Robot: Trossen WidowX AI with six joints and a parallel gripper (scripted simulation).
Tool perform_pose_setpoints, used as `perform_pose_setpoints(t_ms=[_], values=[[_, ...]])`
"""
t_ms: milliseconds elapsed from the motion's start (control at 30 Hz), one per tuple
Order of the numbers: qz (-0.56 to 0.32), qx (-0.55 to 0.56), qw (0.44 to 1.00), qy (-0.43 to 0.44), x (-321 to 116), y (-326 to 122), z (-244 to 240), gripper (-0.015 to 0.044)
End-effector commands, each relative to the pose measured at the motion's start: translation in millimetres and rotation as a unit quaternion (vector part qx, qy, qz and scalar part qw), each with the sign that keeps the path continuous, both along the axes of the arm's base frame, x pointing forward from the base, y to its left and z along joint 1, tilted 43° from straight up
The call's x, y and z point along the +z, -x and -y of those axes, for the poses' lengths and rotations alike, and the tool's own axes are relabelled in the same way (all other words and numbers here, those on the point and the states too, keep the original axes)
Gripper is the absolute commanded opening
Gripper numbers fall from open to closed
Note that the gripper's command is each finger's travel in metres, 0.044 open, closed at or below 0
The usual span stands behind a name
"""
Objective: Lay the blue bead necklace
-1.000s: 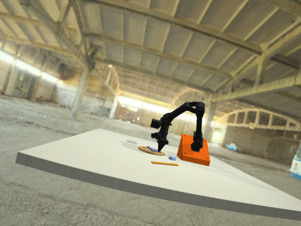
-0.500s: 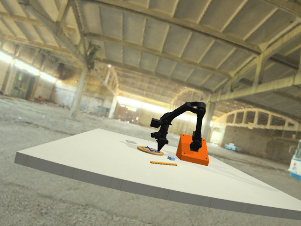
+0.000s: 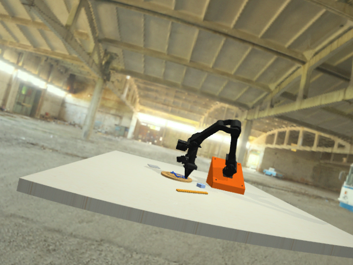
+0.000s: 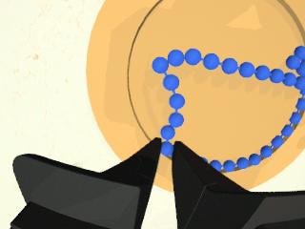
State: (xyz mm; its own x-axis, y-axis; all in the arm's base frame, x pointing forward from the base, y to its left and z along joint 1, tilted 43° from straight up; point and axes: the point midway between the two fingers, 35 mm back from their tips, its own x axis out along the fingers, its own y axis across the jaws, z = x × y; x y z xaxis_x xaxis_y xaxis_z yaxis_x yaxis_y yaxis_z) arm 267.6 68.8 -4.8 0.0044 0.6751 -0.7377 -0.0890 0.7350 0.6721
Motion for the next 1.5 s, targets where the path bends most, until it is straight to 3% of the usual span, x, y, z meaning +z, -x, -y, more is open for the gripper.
perform_pose_setpoints(t_ms=[0,467,1100,1467], values=[[0.000,0.000,1.000,0.000,0,0,0,0.0079],[-0.005,0.000,1.000,-0.001,1,2,1,0.0440],[-0.004,0.001,1.000,-0.002,4,2,4,0.0440],[-0.070,-0.070,0.995,-0.002,29,-10,24,0.0151]])
